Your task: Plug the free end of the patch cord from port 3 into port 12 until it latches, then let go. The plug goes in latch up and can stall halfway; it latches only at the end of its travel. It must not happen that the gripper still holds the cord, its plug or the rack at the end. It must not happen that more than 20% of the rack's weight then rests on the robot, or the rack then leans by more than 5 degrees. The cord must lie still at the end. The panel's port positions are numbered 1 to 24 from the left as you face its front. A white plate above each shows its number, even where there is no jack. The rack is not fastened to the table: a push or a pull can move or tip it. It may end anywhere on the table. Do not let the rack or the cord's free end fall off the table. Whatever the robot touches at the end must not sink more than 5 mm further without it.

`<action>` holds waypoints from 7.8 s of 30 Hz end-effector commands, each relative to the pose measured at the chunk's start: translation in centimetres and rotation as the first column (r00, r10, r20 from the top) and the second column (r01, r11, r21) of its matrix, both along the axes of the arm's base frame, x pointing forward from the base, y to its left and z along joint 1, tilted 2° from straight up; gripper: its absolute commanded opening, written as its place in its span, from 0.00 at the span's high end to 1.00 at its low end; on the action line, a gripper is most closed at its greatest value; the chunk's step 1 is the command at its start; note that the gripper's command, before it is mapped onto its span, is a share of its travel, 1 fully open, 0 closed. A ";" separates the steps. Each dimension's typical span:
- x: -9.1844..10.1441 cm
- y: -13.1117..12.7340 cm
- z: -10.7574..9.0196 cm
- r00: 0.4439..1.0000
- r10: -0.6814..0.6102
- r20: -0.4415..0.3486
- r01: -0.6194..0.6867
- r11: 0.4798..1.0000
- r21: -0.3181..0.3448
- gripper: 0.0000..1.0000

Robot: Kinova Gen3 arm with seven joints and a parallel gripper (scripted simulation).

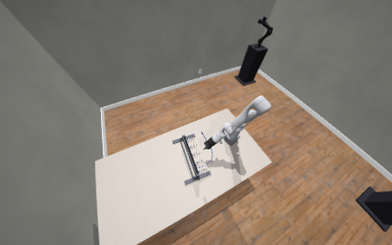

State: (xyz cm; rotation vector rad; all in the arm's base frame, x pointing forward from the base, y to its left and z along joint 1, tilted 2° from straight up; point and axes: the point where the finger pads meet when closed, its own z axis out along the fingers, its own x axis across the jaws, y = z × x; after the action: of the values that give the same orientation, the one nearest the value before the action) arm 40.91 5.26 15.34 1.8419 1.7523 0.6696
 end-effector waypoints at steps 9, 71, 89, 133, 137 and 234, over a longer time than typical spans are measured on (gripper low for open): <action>0.0 -0.2 0.0 1.000 0.001 0.001 -0.001 1.000 0.001 1.00; -0.4 -9.7 0.0 1.000 0.001 0.001 -0.001 1.000 0.001 1.00; -0.4 -9.9 -0.1 1.000 0.001 0.001 -0.001 1.000 0.001 1.00; 8.8 -10.3 -10.5 1.000 0.001 0.001 -0.001 1.000 0.001 1.00; 8.8 -10.3 -10.5 1.000 0.001 0.001 -0.001 1.000 0.001 1.00; -0.4 -9.9 0.0 1.000 0.001 0.001 -0.001 1.000 0.001 1.00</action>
State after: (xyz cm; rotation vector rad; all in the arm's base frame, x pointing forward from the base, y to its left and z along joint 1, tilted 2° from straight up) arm 40.37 -4.84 15.09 1.8447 1.7532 0.6622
